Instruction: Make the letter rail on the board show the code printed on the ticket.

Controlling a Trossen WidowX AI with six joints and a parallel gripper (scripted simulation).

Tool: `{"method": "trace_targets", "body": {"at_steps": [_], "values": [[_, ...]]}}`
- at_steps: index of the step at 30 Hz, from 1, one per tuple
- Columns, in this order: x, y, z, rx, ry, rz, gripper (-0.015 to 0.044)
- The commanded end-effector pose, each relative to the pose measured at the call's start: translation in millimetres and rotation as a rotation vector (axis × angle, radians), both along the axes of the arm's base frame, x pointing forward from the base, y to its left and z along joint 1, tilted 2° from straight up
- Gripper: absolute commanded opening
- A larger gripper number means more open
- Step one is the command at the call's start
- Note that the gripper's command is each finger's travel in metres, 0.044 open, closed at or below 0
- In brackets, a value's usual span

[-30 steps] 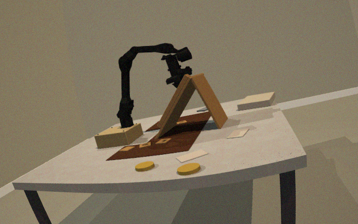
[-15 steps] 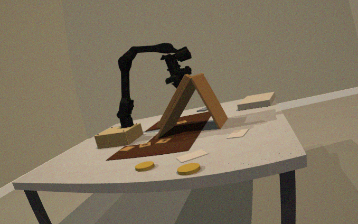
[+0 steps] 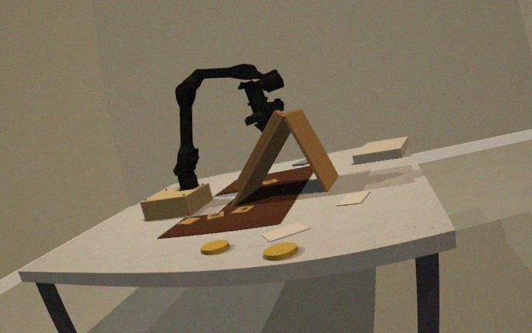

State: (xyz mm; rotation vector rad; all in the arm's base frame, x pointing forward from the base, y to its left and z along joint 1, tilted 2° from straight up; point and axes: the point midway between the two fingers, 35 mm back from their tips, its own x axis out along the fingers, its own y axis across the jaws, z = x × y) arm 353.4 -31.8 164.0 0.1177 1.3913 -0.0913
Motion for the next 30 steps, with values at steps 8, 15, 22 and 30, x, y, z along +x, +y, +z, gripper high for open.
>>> {"method": "trace_targets", "body": {"at_steps": [8, 15, 22, 30], "values": [[-0.3, -4.1, -0.8, -0.003, 0.001, 0.003, 0.0], [-0.4, -5.8, -0.8, -0.003, 0.001, 0.003, 0.0], [-7.9, -1.6, 6.1, -0.002, 0.001, 0.003, 0.0], [-18.4, -0.9, 14.0, -0.002, 0.002, 0.003, 0.0]]}}
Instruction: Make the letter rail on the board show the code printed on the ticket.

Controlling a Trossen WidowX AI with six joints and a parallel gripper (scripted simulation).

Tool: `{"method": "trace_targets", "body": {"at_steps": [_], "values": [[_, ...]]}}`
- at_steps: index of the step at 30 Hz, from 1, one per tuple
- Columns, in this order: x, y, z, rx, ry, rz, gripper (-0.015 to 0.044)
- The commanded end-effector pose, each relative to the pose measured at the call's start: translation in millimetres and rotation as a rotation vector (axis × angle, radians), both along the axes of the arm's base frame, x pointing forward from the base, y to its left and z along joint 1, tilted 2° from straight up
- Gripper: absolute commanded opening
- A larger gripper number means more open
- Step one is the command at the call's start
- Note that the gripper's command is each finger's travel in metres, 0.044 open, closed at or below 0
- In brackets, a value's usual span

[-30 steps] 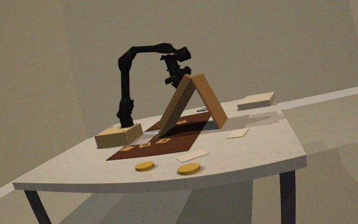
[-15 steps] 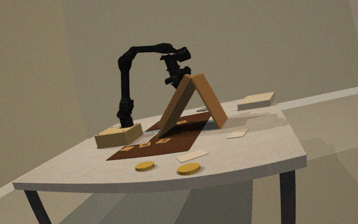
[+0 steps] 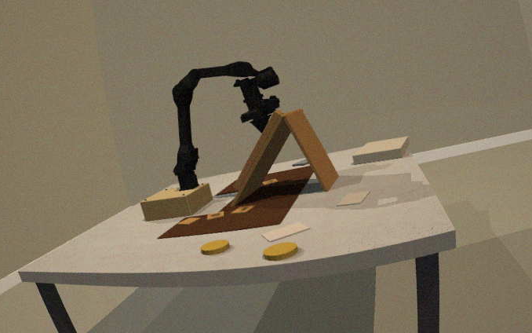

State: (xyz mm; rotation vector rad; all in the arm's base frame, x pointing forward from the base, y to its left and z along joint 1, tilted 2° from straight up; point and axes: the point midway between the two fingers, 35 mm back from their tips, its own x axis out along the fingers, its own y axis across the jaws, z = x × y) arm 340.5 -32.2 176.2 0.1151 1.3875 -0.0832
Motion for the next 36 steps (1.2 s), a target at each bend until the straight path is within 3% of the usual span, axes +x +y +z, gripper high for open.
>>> {"method": "trace_targets", "body": {"at_steps": [1, 7, 9, 15, 24, 28, 36], "values": [[-6.8, -0.4, 2.7, -0.005, 0.007, -0.004, 0.0], [-10.9, -0.2, 5.5, -0.005, 0.007, -0.004, 0.0], [-10.5, 0.1, 11.8, 0.001, -0.019, 0.057, 0.0053], [-38.2, -0.9, 60.4, -0.047, -0.207, 0.563, 0.021], [-88.5, 8.6, 122.4, -0.338, -0.508, 1.273, 0.044], [-101.6, 12.9, 134.9, -0.445, -0.569, 1.431, 0.044], [-102.2, 13.1, 135.5, -0.451, -0.572, 1.438, 0.044]]}}
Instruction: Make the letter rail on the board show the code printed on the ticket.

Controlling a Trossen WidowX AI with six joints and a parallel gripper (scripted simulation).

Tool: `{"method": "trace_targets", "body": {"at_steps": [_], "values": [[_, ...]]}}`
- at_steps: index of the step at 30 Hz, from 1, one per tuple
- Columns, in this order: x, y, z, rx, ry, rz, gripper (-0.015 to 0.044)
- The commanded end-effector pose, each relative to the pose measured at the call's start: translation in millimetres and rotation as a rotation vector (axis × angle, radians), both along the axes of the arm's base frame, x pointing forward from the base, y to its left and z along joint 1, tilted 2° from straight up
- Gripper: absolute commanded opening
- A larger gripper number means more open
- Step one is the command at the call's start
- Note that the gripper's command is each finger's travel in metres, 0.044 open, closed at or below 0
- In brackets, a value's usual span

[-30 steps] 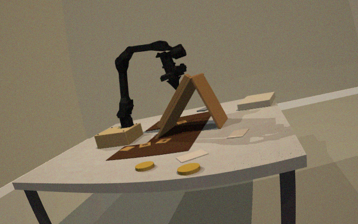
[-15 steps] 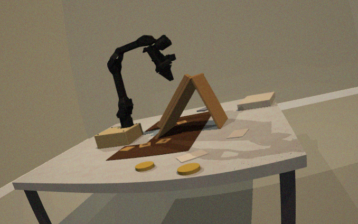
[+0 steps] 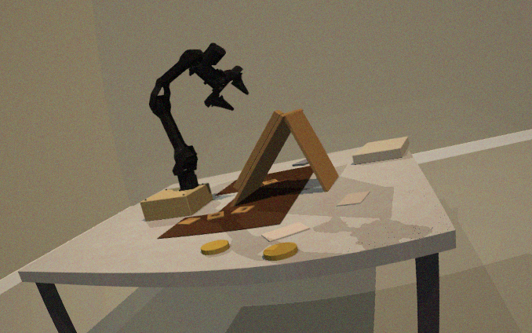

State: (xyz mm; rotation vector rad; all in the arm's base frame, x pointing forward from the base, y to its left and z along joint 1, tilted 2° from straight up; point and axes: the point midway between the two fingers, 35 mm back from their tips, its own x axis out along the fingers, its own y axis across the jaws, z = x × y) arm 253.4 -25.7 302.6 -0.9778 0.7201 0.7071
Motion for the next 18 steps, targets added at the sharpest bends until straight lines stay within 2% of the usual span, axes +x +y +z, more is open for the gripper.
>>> {"method": "trace_targets", "body": {"at_steps": [1, 15, 18], "values": [[-15.1, 6.7, 9.1, -0.081, -0.089, 0.161, 0.044], [-15.1, 6.7, 9.1, -0.081, -0.089, 0.161, 0.044], [-5.0, -11.3, -7.1, -0.134, -0.061, 0.172, 0.0361]]}}
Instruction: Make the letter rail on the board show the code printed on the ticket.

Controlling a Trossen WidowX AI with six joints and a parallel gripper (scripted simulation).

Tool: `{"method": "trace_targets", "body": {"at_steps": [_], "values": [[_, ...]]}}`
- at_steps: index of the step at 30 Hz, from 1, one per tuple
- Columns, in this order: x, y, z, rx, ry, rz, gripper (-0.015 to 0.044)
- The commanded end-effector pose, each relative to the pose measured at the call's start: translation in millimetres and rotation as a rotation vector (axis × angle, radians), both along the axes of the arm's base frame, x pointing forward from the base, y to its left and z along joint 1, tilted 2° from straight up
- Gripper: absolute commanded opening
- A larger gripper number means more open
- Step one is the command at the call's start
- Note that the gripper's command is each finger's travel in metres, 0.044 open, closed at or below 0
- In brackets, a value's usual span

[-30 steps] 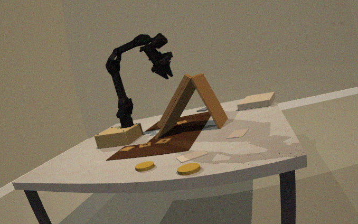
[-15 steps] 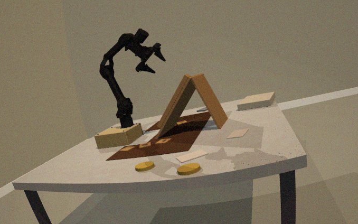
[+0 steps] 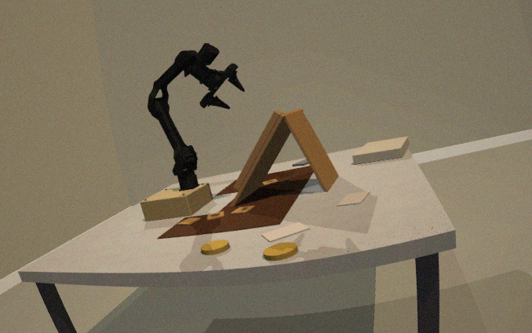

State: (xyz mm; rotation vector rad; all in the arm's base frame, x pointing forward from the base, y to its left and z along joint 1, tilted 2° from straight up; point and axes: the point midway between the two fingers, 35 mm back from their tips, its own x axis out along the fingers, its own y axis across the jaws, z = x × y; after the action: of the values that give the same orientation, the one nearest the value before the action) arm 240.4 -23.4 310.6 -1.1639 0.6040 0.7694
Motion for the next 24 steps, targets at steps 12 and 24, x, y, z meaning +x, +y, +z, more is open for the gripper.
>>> {"method": "trace_targets", "body": {"at_steps": [12, 24], "values": [[8.0, -155.2, -168.5, -0.355, 0.322, 0.179, 0.034], [-67.1, -207.4, -283.9, -0.392, 0.551, 0.432, 0.034]]}}
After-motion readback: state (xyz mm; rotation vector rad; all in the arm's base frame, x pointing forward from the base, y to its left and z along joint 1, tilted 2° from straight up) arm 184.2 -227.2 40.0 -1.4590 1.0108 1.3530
